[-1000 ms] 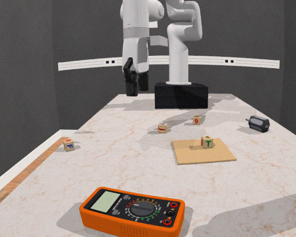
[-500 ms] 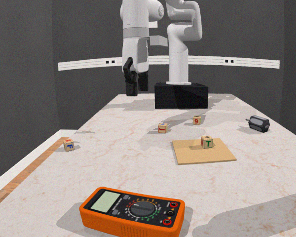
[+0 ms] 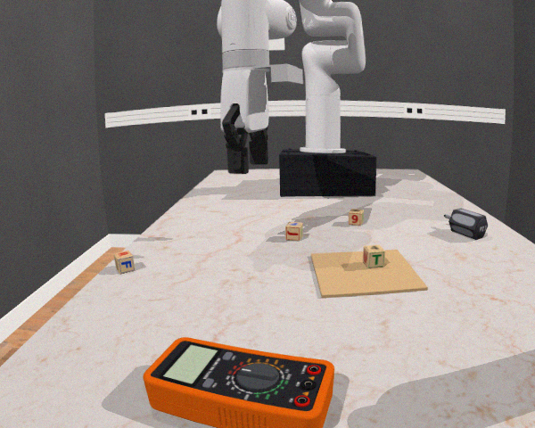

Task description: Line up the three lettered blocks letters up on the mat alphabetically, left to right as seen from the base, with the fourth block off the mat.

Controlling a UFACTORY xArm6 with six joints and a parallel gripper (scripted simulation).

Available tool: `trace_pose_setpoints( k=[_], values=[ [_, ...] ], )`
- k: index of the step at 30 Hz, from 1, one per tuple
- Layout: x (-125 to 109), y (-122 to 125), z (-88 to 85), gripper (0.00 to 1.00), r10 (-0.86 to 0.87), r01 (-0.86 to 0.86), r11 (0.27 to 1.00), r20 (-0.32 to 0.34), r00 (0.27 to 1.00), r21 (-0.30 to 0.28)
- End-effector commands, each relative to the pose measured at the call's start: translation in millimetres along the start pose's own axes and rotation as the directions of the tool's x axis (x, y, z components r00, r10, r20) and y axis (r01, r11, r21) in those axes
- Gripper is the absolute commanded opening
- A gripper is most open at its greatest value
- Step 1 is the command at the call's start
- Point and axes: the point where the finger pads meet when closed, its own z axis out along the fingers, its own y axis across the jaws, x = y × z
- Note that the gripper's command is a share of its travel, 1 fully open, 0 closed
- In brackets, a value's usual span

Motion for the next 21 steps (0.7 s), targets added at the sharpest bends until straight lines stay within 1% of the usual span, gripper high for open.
trace_pose_setpoints(
  k=[1,13,15,17,19,21],
  values=[
    [-0.1,1.9,-2.1,1.00,0.000,0.000,1.000,0.000,1.000,-0.005],
    [-0.9,3.1,-2.2,1.00,0.004,-0.004,1.000,0.000,1.000,-0.005],
    [-5.3,9.9,-3.0,1.00,0.025,-0.025,1.000,0.000,1.000,-0.006],
    [-15.9,24.9,-4.6,1.00,0.072,-0.072,0.997,-0.001,0.997,-0.006],
    [-15.9,24.9,-4.6,1.00,0.072,-0.072,0.997,-0.001,0.997,-0.006],
    [-31.0,44.1,-6.4,1.00,0.137,-0.137,0.991,-0.001,0.991,-0.006]
  ],
)
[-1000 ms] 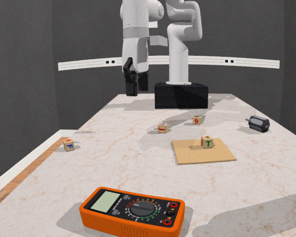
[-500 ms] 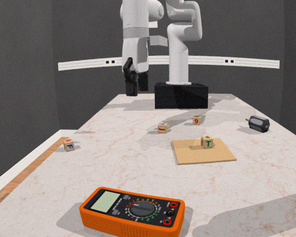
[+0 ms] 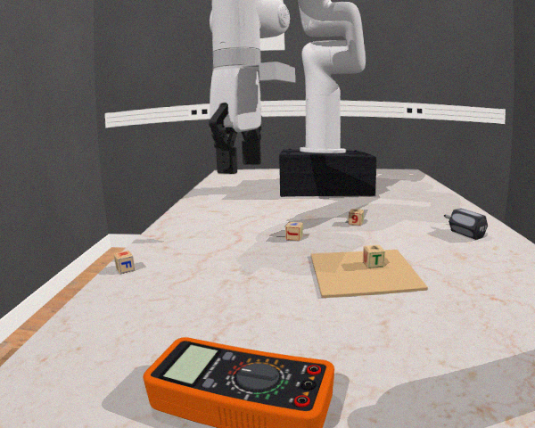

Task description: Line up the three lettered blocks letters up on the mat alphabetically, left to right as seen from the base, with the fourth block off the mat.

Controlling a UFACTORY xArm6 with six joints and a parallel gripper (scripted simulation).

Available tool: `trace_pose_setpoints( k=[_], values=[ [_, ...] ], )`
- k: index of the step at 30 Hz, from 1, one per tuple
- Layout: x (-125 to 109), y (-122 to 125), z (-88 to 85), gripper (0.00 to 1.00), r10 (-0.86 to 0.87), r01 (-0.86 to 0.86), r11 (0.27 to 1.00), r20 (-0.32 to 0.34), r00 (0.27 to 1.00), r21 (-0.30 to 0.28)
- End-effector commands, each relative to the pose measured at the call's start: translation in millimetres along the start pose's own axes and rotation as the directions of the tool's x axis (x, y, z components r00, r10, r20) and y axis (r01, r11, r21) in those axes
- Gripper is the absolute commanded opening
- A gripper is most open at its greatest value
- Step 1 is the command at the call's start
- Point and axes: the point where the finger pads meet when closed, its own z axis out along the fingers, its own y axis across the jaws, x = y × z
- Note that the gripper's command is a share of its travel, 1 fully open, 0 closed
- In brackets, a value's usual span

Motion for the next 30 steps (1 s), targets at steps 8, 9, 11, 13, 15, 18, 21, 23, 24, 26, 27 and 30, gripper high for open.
trace_pose_setpoints(
  k=[8,9,11,13,15,18,21,23,24,26,27,30],
  values=[
    [-42.6,58.2,-6.2,1.00,0.188,-0.188,0.982,0.000,0.982,-0.004],
    [-45.8,61.6,-6.3,1.00,0.200,-0.200,0.980,-0.001,0.980,-0.004],
    [-52.2,68.1,-6.7,1.00,0.225,-0.225,0.974,-0.001,0.974,-0.004],
    [-58.8,74.4,-6.9,1.00,0.251,-0.251,0.968,-0.001,0.968,-0.004],
    [-58.8,74.4,-6.9,1.00,0.251,-0.251,0.968,-0.001,0.968,-0.004],
    [-74.3,88.0,-7.3,1.00,0.307,-0.307,0.952,-0.001,0.952,-0.004],
    [-84.3,95.8,-7.3,1.00,0.343,-0.343,0.939,-0.001,0.939,-0.004],
    [-91.2,100.8,-7.3,1.00,0.366,-0.366,0.930,-0.001,0.931,-0.004],
    [-94.7,103.2,-7.3,1.00,0.378,-0.378,0.926,-0.001,0.926,-0.004],
    [-101.6,107.8,-7.2,1.00,0.401,-0.401,0.916,-0.001,0.916,-0.005],
    [-105.1,110.0,-7.1,1.00,0.413,-0.413,0.911,-0.001,0.911,-0.005],
    [-115.6,116.2,-6.9,1.00,0.446,-0.446,0.895,-0.001,0.895,-0.005]
  ],
)
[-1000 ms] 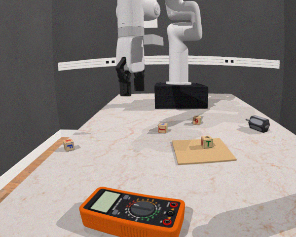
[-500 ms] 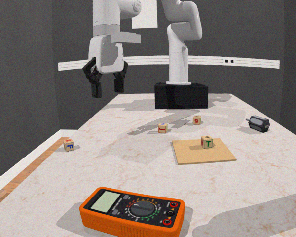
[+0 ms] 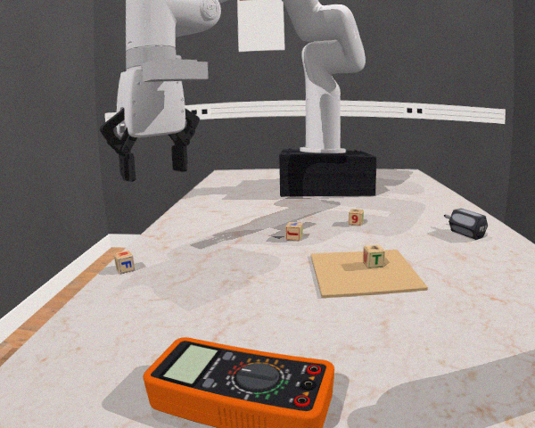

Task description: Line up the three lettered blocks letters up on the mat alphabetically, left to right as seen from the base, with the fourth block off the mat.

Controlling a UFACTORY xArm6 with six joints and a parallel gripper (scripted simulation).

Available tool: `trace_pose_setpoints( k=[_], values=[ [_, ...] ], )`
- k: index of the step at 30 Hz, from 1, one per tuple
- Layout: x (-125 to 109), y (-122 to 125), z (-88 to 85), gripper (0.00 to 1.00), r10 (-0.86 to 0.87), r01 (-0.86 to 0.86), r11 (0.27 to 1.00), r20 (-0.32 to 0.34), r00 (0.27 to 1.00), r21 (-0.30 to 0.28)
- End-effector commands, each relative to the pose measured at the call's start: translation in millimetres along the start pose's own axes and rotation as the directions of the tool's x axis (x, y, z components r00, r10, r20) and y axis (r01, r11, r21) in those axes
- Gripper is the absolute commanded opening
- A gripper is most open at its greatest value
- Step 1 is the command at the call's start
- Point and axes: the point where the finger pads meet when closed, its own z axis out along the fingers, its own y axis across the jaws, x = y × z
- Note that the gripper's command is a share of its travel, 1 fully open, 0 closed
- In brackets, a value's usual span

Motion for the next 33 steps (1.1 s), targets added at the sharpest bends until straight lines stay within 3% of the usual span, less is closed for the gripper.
trace_pose_setpoints(
  k=[1,24,33],
  values=[
    [-11.9,23.0,-1.8,1.00,0.071,-0.071,0.997,0.004,0.997,0.005],
    [-73.5,78.9,3.4,1.00,0.336,-0.336,0.942,0.007,0.942,0.003],
    [-74.8,79.7,3.6,1.00,0.341,-0.341,0.940,0.007,0.940,0.003]
  ],
)
